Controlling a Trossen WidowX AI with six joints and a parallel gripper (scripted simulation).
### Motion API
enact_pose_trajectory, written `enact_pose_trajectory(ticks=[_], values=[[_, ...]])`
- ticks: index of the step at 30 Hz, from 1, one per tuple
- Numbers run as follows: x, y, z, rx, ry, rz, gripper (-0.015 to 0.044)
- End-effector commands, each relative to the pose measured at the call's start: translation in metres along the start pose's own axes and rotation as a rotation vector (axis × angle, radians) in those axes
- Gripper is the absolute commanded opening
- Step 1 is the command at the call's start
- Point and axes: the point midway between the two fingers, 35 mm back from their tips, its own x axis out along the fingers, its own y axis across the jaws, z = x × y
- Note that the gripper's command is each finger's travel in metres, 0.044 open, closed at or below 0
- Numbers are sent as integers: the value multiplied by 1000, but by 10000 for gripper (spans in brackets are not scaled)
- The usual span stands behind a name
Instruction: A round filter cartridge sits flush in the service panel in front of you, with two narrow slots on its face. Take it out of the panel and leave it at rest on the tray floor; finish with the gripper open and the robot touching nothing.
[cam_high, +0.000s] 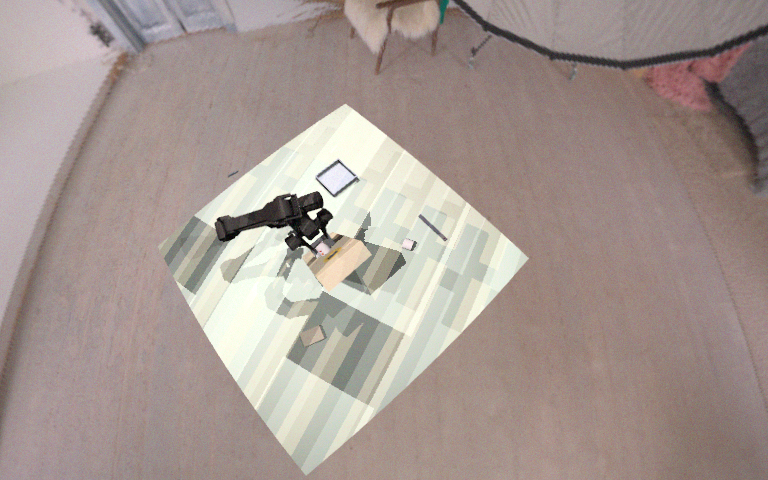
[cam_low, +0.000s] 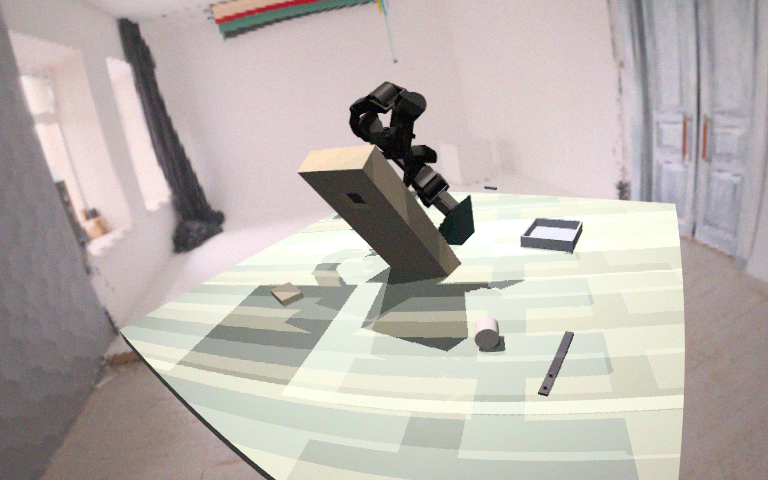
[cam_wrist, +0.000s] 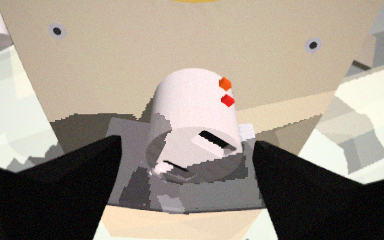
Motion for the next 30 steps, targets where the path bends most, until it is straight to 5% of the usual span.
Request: enact_pose_trajectory(ticks=[1,8,10,20,27,30], values=[[7,-2,0,1,-4,-1,305],[15,-3,-1,2,-4,-4,305],[12,-1,0,1,0,-3,252],[12,-1,0,1,0,-3,186],[9,-1,7,0,-1,-4,2],[5,-2,15,-1,-2,-5,0]])
